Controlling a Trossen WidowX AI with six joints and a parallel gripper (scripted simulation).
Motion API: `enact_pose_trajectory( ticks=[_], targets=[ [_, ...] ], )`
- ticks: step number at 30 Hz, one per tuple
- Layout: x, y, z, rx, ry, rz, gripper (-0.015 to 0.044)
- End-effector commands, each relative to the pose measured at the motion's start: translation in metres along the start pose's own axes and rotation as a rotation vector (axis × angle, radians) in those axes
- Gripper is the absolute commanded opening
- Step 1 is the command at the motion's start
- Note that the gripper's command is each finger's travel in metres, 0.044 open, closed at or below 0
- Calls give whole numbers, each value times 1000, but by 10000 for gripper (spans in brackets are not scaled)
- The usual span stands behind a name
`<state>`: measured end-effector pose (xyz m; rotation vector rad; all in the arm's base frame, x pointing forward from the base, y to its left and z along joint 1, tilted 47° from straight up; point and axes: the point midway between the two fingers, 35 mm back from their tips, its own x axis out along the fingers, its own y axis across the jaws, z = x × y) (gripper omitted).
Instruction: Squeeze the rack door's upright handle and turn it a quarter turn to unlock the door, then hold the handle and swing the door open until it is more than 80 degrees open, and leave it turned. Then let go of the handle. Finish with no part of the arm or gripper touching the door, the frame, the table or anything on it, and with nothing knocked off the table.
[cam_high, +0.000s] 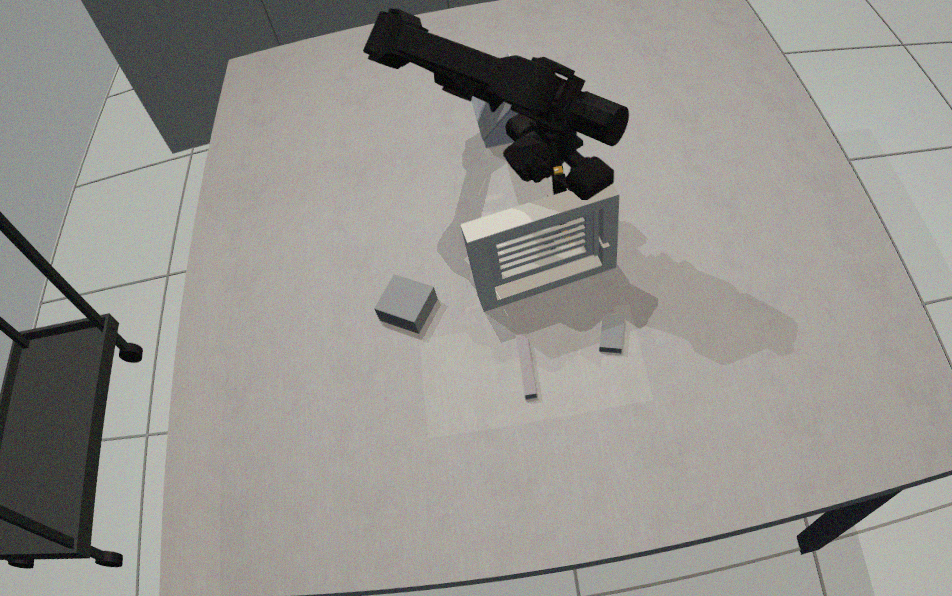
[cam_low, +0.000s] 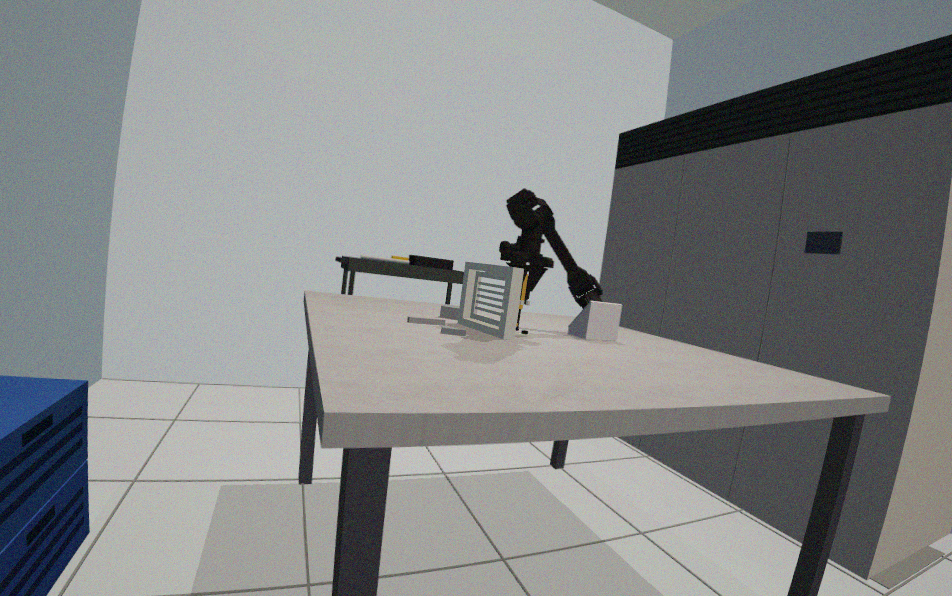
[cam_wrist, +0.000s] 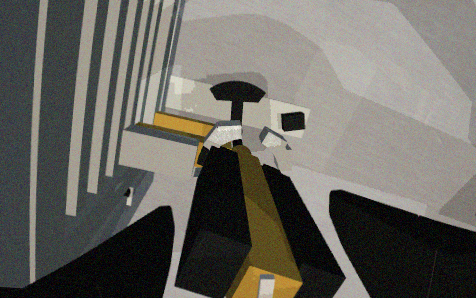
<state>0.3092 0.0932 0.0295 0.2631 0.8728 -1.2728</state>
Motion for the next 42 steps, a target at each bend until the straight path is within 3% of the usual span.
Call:
enact_pose_trajectory(
  ticks=[1, 7, 17, 42],
  targets=[
    [3, 1, 4, 222, -5, -2, 294],
    [3, 1, 4, 485, -5, -1, 294],
    [3, 1, 4, 493, -5, -1, 294],
    [3, 1, 4, 493, -5, -1, 127]
  ],
)
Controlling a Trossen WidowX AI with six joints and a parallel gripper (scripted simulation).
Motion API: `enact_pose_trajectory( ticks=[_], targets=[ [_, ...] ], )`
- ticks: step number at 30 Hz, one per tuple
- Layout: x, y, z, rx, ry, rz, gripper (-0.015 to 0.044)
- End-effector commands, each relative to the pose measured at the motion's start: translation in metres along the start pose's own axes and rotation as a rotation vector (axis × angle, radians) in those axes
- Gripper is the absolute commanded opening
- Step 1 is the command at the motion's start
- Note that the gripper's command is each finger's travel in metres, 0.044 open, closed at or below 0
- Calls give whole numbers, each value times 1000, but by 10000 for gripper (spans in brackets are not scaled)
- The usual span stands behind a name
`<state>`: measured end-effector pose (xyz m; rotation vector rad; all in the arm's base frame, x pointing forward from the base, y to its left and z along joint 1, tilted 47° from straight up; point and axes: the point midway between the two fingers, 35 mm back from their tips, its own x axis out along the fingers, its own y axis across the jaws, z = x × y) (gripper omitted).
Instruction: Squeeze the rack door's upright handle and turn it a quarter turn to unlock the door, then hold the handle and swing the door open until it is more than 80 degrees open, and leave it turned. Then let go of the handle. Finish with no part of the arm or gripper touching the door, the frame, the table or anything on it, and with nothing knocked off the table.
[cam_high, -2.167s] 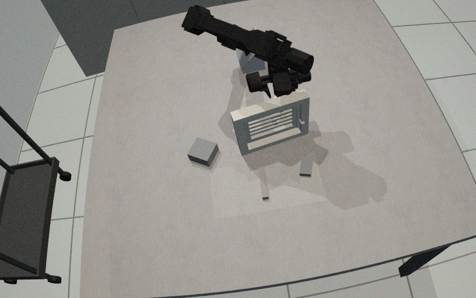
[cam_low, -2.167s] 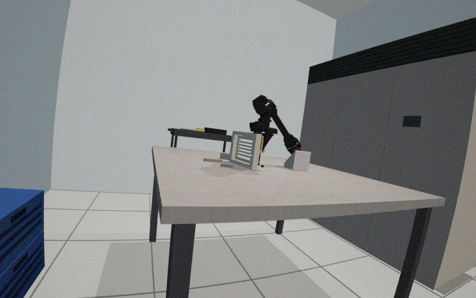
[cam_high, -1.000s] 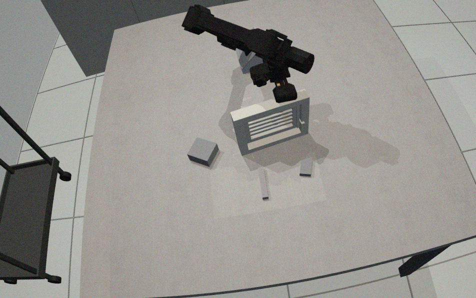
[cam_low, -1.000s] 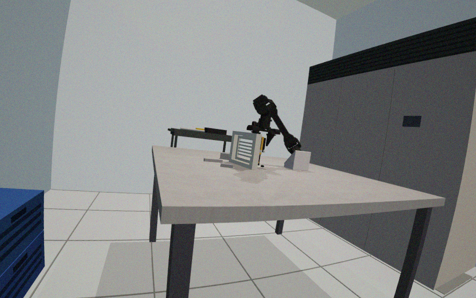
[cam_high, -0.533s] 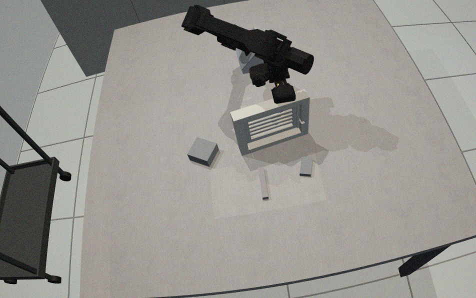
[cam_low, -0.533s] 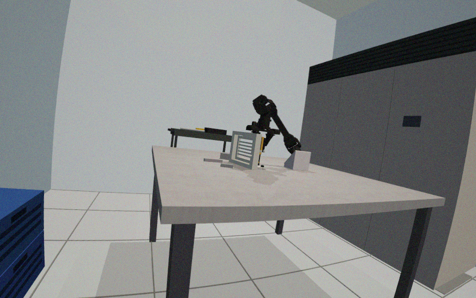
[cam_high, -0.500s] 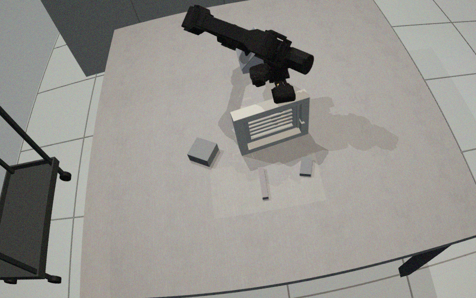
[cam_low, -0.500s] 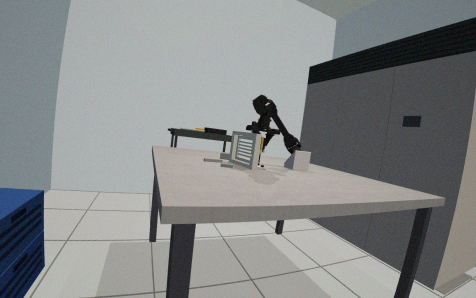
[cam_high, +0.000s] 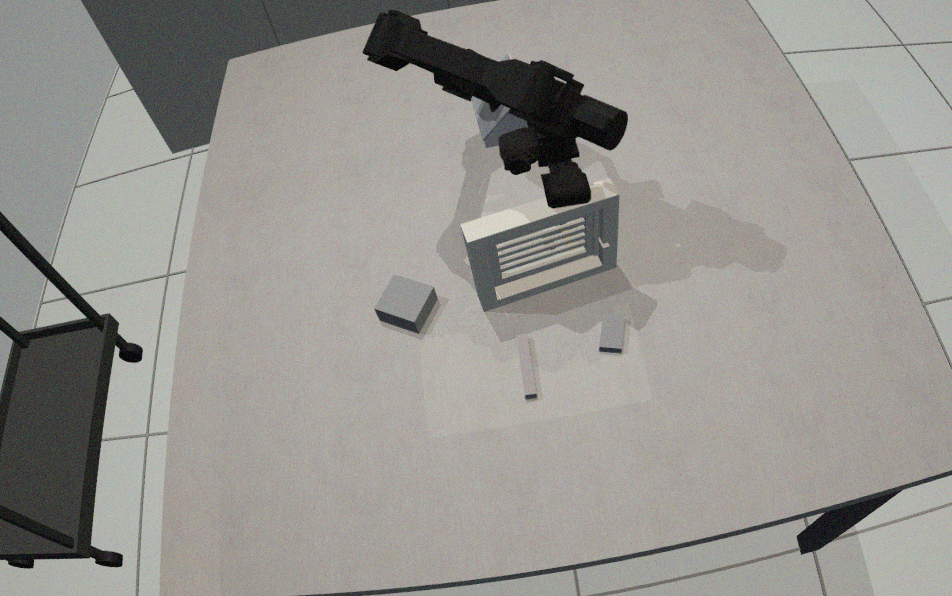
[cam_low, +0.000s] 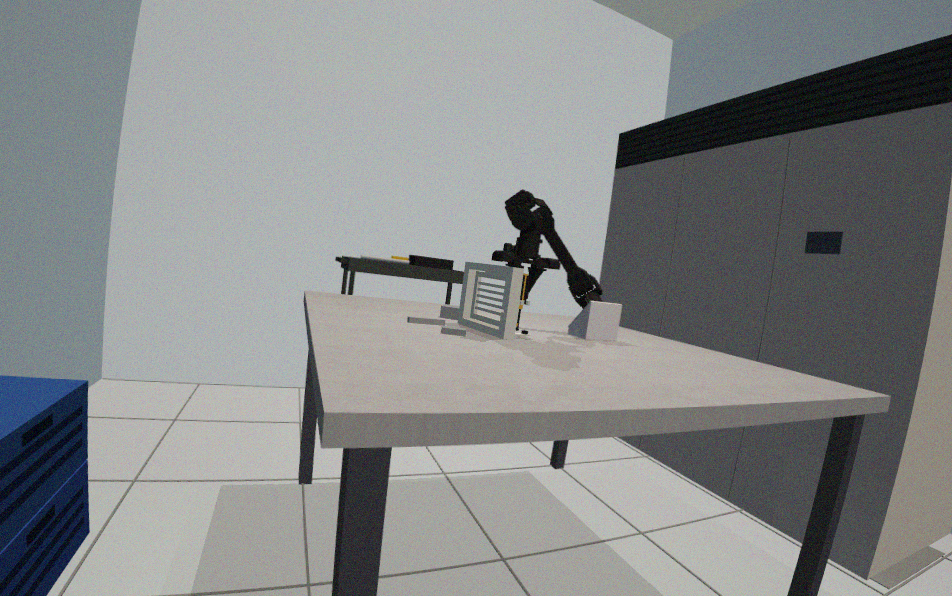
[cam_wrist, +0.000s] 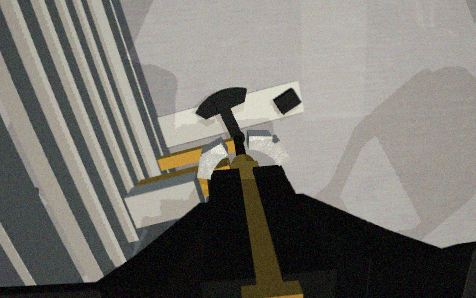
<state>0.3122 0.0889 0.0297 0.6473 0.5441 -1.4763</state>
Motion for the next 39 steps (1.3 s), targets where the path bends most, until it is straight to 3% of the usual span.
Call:
enact_pose_trajectory(
  ticks=[1, 16, 39],
  targets=[
    [0, 0, 0, 2, -1, 0, 120],
    [0, 0, 0, 2, -1, 0, 22],
    [0, -18, 13, -423, -1, -1, 22]
  ],
)
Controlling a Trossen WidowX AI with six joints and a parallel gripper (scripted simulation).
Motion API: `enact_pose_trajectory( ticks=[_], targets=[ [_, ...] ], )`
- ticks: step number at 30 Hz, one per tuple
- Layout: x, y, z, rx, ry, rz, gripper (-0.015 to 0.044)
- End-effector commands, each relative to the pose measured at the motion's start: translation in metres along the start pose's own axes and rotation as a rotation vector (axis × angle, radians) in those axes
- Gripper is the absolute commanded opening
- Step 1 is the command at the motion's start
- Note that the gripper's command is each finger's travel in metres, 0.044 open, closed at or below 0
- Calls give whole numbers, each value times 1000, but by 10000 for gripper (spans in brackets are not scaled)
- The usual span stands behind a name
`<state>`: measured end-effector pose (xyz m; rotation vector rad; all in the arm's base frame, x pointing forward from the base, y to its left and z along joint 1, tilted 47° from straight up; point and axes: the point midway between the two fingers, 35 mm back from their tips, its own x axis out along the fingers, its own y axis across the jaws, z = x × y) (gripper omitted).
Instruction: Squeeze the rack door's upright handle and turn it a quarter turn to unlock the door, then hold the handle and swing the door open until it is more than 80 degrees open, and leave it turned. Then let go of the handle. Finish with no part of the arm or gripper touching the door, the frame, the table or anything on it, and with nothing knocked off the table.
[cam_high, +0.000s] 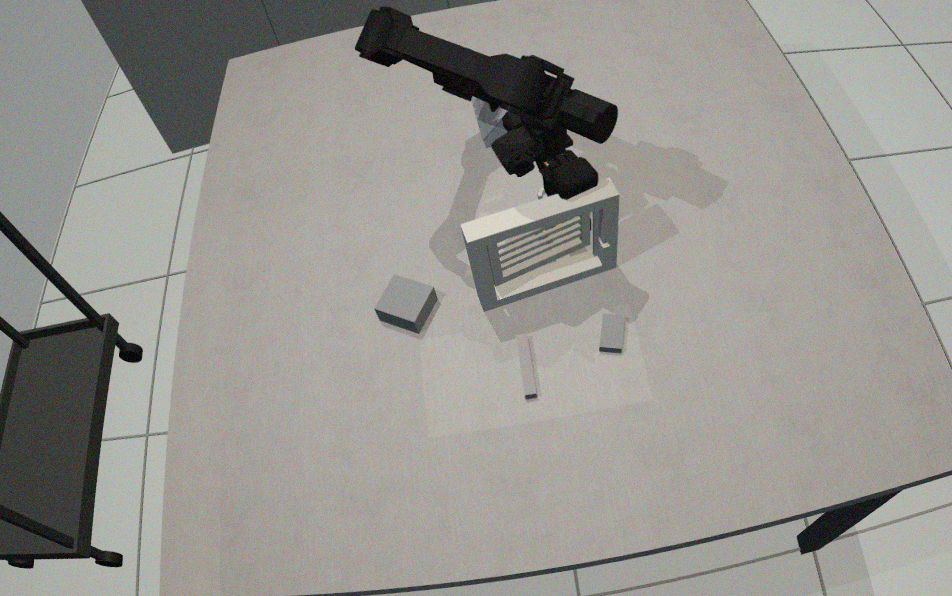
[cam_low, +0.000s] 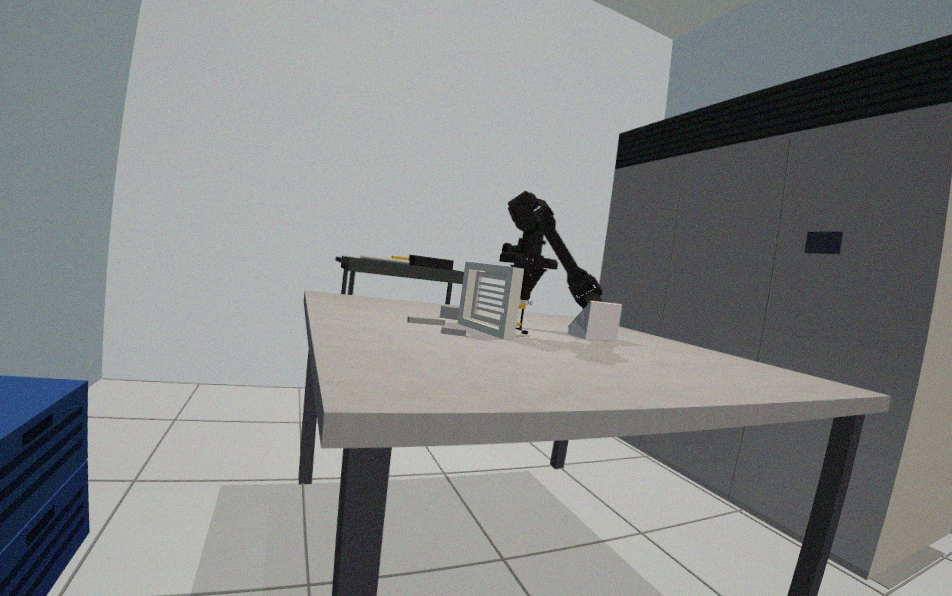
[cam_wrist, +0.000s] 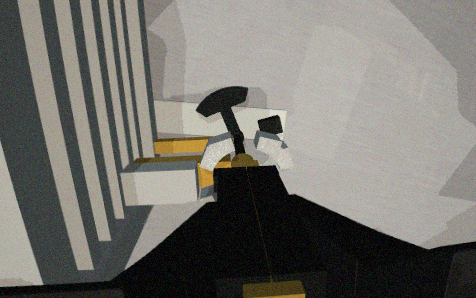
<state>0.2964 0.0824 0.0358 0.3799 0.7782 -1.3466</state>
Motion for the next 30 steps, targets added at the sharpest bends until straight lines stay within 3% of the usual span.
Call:
enact_pose_trajectory(
  ticks=[1, 30],
  targets=[
    [0, -6, 3, -105, -4, 3, 22],
    [1, -64, 40, -649, -6, -2, 22]
  ],
)
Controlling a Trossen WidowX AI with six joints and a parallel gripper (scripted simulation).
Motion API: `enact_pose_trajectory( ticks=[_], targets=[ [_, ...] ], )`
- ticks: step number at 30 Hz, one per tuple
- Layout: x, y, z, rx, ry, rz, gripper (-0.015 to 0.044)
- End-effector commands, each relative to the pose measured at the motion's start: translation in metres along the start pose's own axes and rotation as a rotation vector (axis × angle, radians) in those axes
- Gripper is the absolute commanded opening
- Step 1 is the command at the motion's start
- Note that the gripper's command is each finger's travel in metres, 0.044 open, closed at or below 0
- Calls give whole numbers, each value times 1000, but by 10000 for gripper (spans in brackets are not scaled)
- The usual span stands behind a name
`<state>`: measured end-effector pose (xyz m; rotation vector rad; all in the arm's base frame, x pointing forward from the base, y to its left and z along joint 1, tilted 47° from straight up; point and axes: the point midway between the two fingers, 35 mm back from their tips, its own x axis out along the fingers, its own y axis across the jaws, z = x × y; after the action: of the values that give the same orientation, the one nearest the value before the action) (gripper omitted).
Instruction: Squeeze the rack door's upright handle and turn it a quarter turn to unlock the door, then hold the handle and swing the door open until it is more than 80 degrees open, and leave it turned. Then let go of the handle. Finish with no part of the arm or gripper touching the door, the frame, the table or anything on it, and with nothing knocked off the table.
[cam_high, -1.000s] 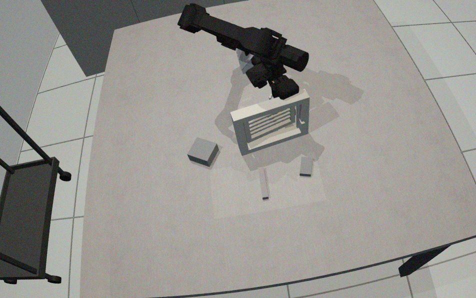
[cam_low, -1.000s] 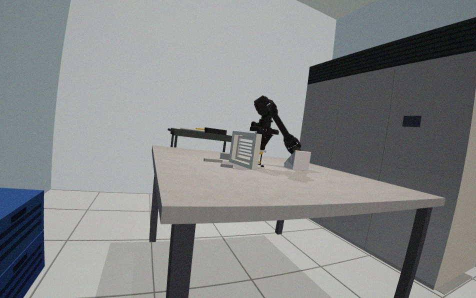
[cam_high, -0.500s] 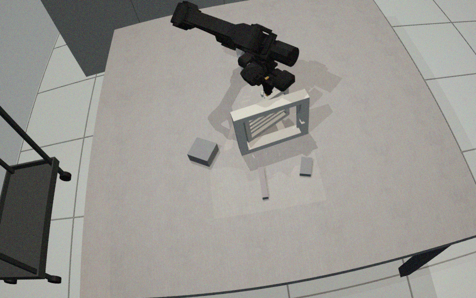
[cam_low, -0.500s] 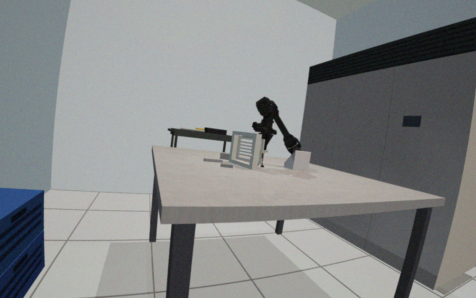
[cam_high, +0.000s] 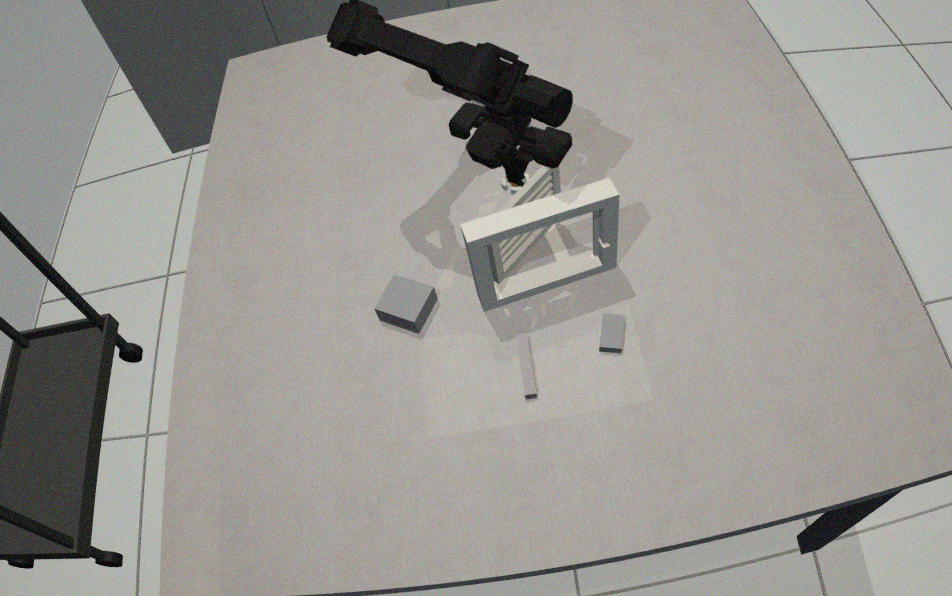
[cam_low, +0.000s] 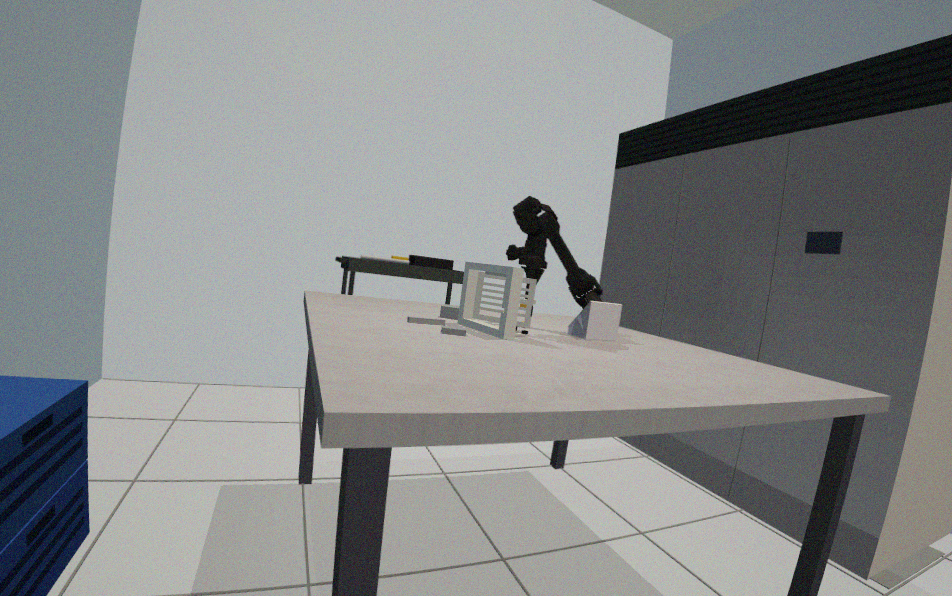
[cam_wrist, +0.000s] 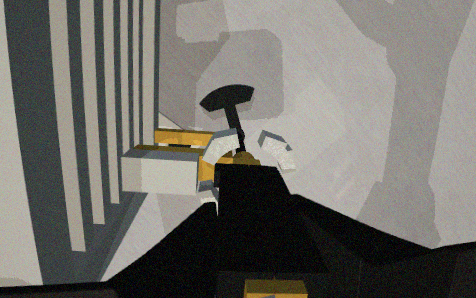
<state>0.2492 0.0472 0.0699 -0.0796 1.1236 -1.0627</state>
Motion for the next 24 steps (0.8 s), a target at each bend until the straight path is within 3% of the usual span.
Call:
enact_pose_trajectory(
  ticks=[1, 24],
  targets=[
    [0, -10, 3, -85, -7, -1, 22],
    [0, -59, 26, -448, -7, -5, 22]
  ],
)
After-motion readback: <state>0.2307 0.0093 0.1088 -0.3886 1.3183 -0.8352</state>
